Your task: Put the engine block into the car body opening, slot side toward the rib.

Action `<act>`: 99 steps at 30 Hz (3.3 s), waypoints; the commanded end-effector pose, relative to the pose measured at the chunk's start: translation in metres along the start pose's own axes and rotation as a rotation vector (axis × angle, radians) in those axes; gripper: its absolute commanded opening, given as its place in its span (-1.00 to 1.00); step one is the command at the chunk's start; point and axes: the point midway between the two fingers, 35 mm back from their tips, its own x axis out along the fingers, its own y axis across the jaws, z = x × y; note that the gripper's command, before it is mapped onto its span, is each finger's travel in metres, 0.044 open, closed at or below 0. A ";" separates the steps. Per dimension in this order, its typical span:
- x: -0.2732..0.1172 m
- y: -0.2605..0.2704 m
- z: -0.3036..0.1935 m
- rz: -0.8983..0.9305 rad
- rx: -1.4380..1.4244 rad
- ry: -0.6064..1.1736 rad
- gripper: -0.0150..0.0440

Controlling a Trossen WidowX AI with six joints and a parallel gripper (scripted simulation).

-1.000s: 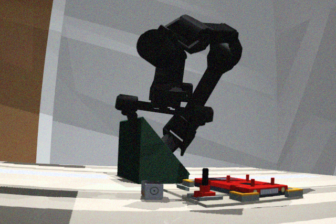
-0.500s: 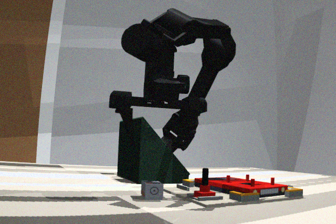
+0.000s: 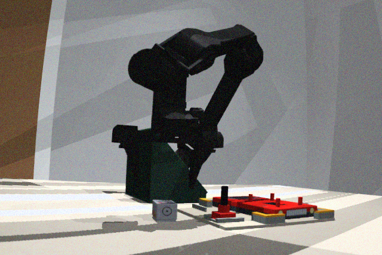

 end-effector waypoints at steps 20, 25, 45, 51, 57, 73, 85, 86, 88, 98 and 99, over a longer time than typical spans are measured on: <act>0.035 0.001 -0.001 0.008 0.008 0.008 1.00; 0.035 0.001 -0.001 0.008 0.008 0.008 0.56; 0.025 0.000 0.001 0.006 0.008 0.007 -0.49; 0.006 -0.001 0.004 0.004 0.009 0.007 -0.49; -0.012 -0.002 0.006 0.002 0.009 0.006 -0.49; -0.063 -0.002 0.004 0.002 0.009 0.007 -0.49; -0.091 0.000 0.000 0.003 0.009 0.009 -0.49; -0.090 0.000 0.000 0.003 0.008 0.009 -0.49; -0.090 0.003 0.001 0.001 0.005 0.010 -0.49; -0.083 0.032 0.007 -0.016 -0.025 0.016 -0.49; -0.082 0.035 0.008 -0.017 -0.028 0.015 -0.49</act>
